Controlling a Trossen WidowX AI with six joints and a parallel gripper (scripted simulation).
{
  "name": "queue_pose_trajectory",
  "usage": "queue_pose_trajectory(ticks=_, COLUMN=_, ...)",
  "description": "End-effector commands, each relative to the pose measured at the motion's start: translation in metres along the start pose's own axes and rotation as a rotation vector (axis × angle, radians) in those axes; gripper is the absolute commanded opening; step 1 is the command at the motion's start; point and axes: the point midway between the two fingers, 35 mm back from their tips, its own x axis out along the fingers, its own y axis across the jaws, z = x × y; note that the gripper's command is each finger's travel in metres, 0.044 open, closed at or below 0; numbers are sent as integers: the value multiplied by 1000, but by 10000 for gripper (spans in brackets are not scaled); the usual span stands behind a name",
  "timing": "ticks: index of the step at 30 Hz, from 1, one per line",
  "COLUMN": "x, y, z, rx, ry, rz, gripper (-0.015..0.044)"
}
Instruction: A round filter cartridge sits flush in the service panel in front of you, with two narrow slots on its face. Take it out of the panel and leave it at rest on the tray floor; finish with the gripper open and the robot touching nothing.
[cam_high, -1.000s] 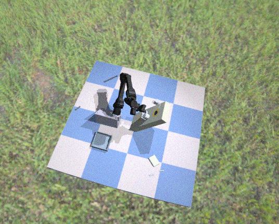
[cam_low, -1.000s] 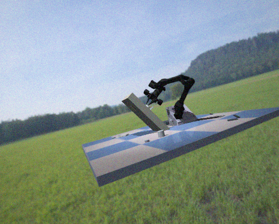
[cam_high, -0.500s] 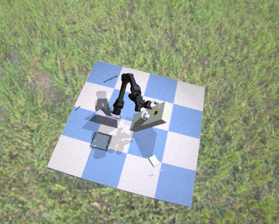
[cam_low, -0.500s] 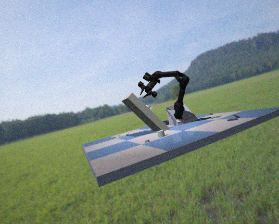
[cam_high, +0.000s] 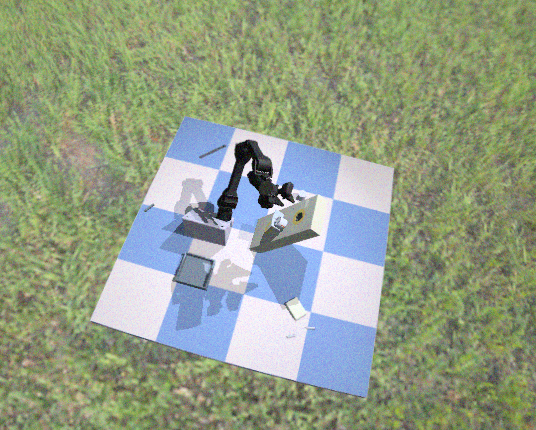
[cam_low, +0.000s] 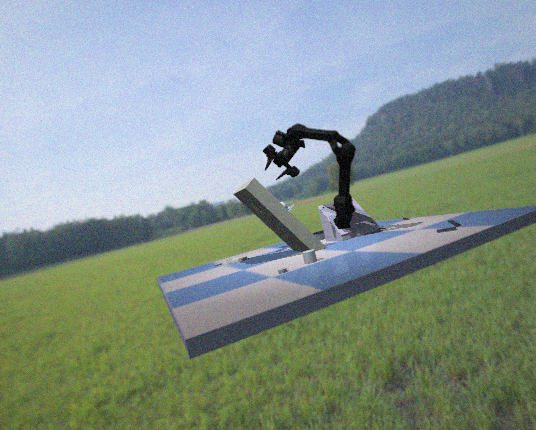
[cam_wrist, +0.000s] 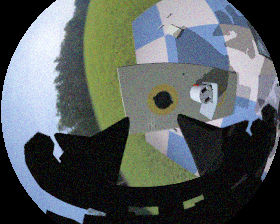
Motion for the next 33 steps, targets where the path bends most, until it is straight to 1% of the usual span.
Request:
queue_pose_trajectory(ticks=1, x=10, y=-20, z=7, rx=-320, ry=3, rz=-80, gripper=305)
queue_pose_trajectory(ticks=7, x=23, y=-51, z=13, rx=-819, ry=65, rz=-189, gripper=305)
queue_pose_trajectory(ticks=13, x=32, y=-83, z=15, rx=-1316, ry=199, rz=-274, gripper=305)
queue_pose_trajectory(ticks=18, x=36, y=-101, z=16, rx=-1581, ry=303, rz=-299, gripper=305)
queue_pose_trajectory(ticks=33, x=40, y=-103, z=16, rx=-1598, ry=309, rz=-300, gripper=305)
